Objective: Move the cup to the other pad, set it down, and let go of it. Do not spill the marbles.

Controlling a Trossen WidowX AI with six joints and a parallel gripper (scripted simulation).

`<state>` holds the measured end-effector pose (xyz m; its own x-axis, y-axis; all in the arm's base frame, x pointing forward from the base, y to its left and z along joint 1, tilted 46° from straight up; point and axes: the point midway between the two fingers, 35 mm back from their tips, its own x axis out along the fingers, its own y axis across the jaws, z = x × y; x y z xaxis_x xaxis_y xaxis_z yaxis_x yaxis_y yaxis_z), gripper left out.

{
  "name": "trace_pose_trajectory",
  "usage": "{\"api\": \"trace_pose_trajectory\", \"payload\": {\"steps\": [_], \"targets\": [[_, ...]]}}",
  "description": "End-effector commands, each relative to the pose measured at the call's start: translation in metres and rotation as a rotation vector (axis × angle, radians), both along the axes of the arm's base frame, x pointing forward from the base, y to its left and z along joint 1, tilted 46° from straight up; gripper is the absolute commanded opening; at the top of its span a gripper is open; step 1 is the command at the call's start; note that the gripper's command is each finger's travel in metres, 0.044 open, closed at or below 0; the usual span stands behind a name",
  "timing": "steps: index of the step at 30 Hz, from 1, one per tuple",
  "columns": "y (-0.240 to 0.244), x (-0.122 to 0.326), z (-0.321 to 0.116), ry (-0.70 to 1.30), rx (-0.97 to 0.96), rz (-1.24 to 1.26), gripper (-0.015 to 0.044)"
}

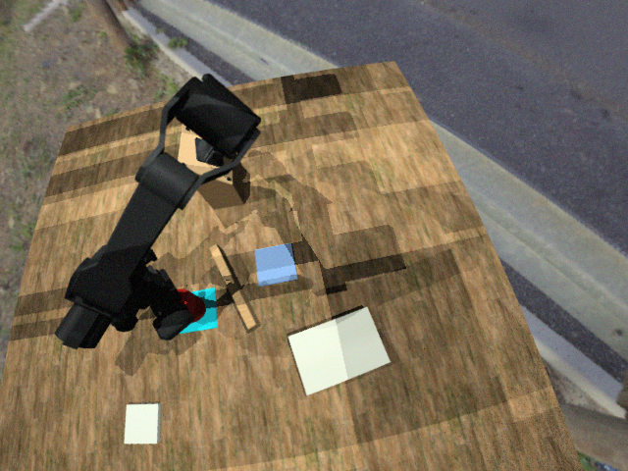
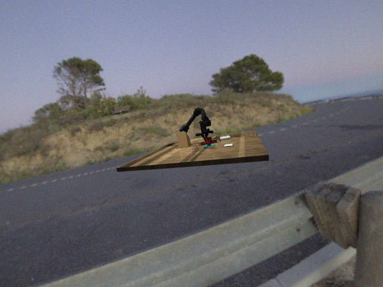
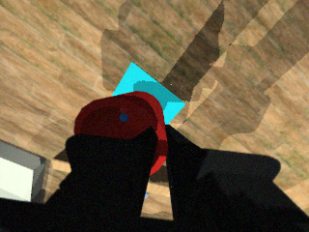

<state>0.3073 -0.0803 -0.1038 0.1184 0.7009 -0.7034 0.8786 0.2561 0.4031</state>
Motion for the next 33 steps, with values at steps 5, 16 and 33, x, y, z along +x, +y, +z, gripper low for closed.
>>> {"api": "trace_pose_trajectory", "payload": {"steps": [5, 16, 33], "targets": [[0.0084, -0.0018, -0.0086, 0.010, 0.009, -0.003, 0.0000], [0.0064, -0.0002, -0.0059, 0.003, 0.003, 0.002, 0.0000], [0.0020, -0.0005, -0.0021, 0.004, 0.003, 0.001, 0.0128]]}}
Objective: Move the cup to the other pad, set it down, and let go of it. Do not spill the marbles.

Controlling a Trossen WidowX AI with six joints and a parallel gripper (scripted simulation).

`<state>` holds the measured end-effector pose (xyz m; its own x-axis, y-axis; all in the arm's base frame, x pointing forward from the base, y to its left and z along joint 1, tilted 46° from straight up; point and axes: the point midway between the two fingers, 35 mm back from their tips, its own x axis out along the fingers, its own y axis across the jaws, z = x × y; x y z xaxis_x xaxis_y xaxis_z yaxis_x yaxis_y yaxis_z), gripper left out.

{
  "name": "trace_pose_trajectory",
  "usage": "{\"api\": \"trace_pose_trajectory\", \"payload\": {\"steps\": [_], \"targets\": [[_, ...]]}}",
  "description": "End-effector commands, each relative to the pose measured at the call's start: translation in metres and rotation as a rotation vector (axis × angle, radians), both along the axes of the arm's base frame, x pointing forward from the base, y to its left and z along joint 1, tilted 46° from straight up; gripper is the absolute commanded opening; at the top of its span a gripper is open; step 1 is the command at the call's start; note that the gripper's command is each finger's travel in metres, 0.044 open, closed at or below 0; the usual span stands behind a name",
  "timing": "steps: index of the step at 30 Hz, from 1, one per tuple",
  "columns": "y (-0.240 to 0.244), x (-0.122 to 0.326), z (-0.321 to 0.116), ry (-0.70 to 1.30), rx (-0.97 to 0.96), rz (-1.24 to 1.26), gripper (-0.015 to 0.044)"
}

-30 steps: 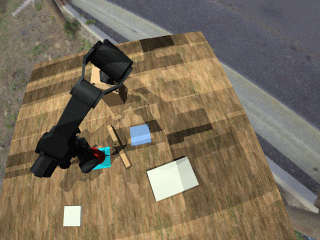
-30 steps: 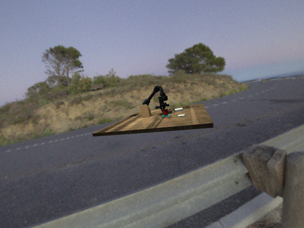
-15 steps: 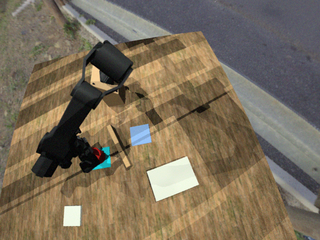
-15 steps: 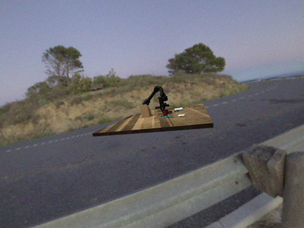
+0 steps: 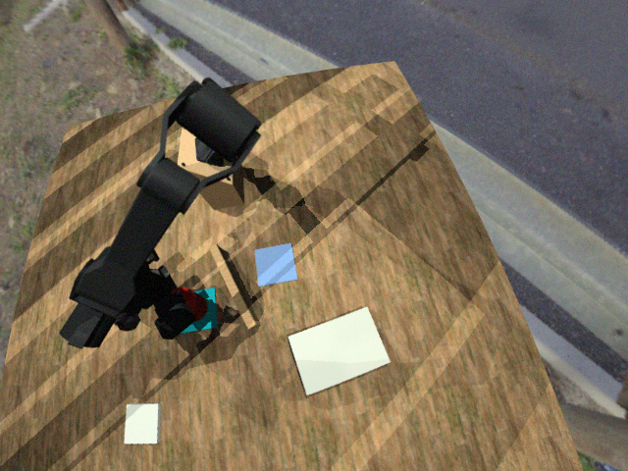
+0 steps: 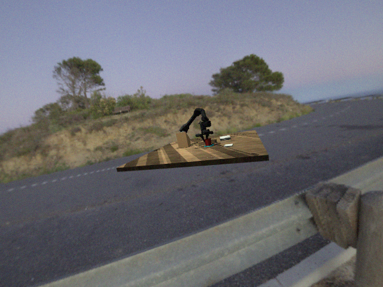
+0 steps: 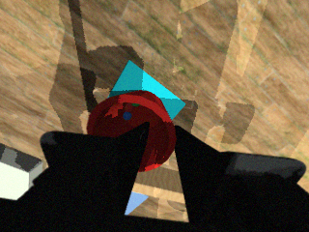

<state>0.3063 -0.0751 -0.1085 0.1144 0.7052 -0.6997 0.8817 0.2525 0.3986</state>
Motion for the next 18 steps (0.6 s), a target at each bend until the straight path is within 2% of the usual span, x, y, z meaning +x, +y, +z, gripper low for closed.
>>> {"api": "trace_pose_trajectory", "payload": {"steps": [1, 18], "targets": [[-0.004, 0.000, 0.004, -0.003, -0.004, 0.002, 0.0128], [-0.026, -0.004, 0.024, 0.002, -0.002, -0.001, 0.0128]]}}
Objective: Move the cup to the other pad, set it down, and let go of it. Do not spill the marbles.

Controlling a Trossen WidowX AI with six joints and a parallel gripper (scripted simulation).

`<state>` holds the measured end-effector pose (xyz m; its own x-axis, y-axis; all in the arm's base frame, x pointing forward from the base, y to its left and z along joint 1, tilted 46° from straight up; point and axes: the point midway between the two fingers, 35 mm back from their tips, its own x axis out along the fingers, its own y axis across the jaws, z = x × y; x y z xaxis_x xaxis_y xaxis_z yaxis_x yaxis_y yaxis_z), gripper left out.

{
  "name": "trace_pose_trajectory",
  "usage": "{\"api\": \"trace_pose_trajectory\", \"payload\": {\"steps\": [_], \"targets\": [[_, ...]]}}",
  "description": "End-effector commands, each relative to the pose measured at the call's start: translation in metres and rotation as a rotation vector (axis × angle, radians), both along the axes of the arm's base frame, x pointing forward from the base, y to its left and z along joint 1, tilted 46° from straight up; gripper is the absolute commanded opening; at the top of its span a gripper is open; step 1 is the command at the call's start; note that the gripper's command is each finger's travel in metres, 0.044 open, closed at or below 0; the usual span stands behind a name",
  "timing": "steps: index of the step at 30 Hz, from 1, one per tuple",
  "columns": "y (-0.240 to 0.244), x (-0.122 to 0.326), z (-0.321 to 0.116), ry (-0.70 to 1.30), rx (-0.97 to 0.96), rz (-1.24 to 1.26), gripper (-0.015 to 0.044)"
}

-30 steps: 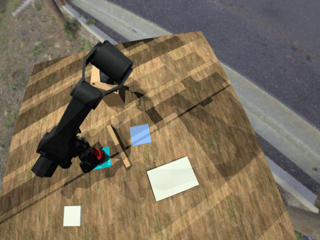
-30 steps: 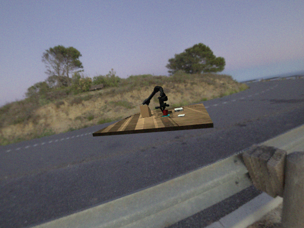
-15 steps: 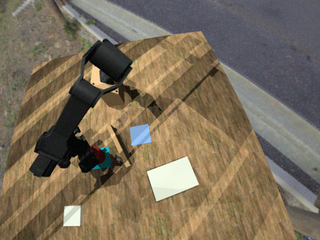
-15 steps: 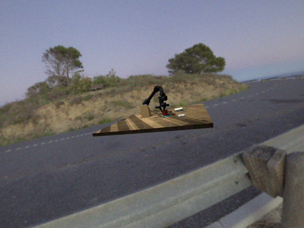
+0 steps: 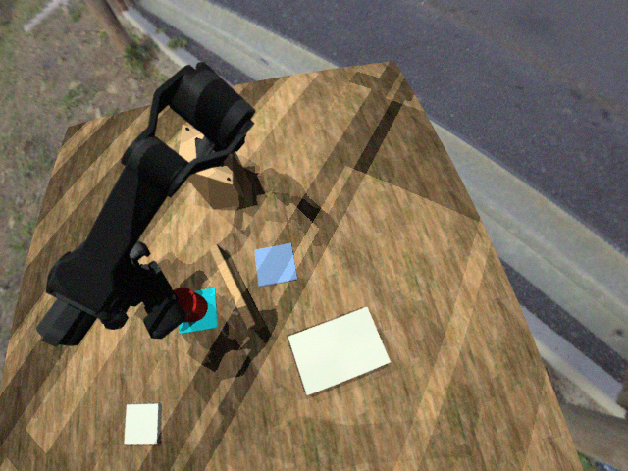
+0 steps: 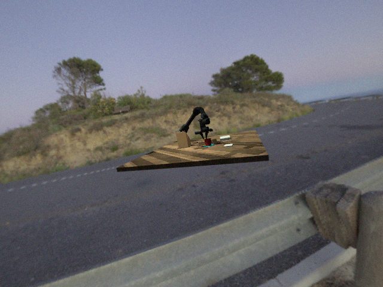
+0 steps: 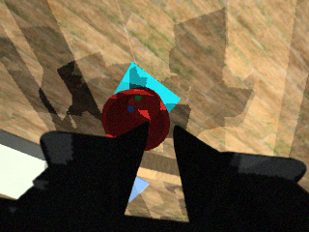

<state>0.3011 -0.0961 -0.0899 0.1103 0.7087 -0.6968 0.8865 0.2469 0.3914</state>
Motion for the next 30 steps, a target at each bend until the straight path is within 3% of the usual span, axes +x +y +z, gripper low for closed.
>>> {"api": "trace_pose_trajectory", "payload": {"steps": [1, 9, 21, 30], "targets": [[-0.006, 0.000, 0.006, -0.008, -0.007, 0.003, 0.0128], [-0.013, -0.004, 0.013, -0.006, -0.005, 0.002, 0.0128], [-0.016, -0.004, 0.014, -0.001, -0.001, -0.002, 0.0440], [-0.047, -0.010, 0.044, -0.004, -0.007, 0.001, 0.0440]]}}
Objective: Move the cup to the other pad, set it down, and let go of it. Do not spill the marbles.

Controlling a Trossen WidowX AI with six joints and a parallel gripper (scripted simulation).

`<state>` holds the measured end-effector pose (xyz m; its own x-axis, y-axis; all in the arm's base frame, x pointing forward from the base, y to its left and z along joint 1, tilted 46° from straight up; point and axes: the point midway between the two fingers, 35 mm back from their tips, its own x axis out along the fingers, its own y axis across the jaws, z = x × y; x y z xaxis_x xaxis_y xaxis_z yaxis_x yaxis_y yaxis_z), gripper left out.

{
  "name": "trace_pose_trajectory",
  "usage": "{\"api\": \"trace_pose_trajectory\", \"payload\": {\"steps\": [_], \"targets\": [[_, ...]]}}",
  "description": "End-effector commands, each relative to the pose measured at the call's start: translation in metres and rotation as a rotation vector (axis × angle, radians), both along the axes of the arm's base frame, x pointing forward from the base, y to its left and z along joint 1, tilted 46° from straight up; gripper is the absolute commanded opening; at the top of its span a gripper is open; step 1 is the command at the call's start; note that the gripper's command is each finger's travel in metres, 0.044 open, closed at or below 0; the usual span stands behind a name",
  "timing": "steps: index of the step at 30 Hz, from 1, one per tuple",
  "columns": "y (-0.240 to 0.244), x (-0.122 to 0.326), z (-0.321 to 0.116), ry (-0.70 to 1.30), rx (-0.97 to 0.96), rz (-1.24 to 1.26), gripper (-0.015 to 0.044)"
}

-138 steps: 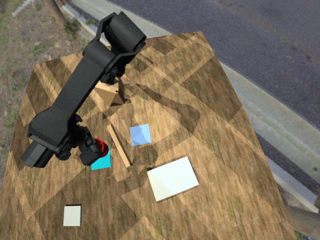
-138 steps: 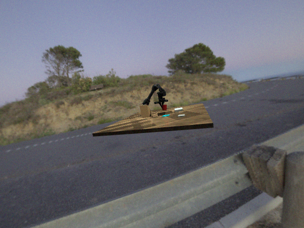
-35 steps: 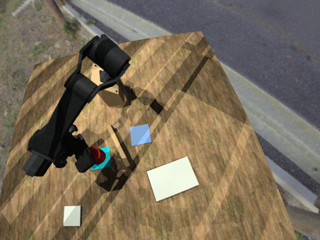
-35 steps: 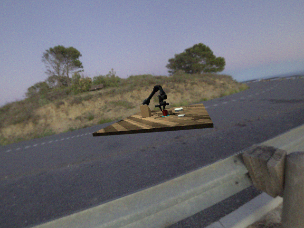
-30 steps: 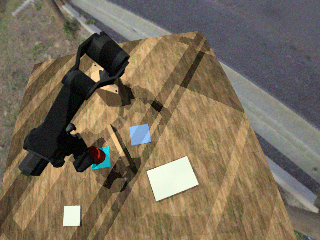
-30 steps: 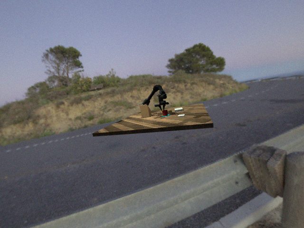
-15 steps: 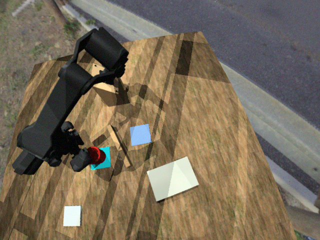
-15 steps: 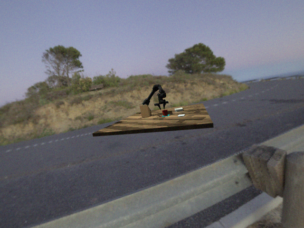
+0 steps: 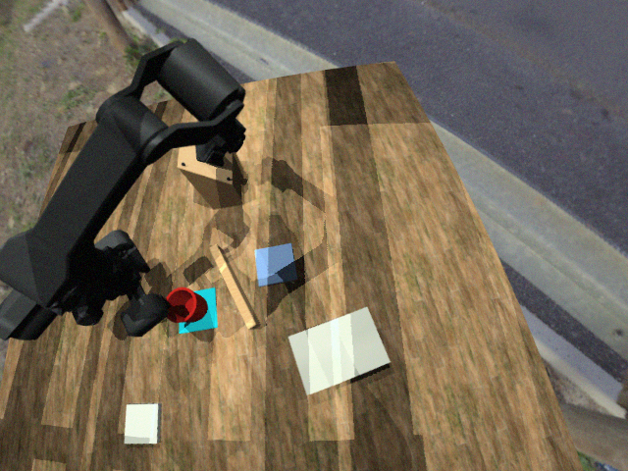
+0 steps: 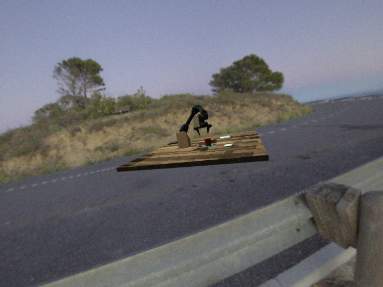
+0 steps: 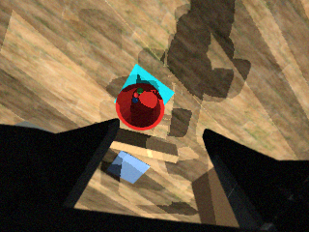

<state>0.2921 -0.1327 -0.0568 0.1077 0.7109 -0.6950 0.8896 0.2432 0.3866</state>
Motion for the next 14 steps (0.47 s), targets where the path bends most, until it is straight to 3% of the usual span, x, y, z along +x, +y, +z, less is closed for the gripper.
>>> {"api": "trace_pose_trajectory", "payload": {"steps": [1, 14], "targets": [[-0.0134, -0.0014, 0.0137, -0.011, -0.011, 0.004, 0.0440], [-0.0183, -0.0030, 0.0157, -0.009, -0.008, -0.004, 0.0440]]}}
